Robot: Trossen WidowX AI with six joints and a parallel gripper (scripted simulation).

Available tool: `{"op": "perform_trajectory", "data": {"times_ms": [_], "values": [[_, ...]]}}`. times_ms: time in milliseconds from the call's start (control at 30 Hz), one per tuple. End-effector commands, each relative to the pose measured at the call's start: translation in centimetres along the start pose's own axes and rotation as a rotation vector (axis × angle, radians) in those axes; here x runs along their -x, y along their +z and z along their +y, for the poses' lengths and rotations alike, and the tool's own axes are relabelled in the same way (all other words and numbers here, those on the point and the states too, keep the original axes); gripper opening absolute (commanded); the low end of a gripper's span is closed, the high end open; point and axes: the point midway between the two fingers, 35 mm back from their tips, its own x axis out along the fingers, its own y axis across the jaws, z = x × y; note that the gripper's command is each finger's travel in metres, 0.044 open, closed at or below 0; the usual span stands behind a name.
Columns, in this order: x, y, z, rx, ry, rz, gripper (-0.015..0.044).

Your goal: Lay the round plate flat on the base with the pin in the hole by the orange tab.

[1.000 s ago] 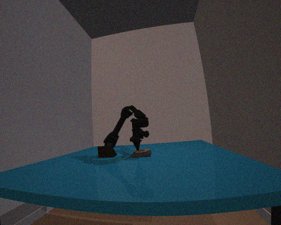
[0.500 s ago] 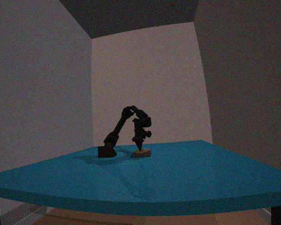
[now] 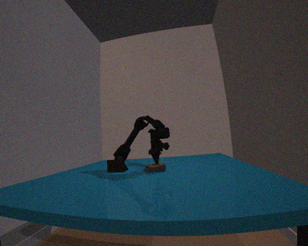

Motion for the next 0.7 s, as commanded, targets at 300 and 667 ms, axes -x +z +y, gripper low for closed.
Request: {"op": "perform_trajectory", "data": {"times_ms": [300, 667], "values": [[0.2, 1.9, 1.2, -0.003, 0.005, -0.003, 0.0000], [0.4, 2.7, 2.4, -0.003, 0.006, -0.003, 0.0000]]}}
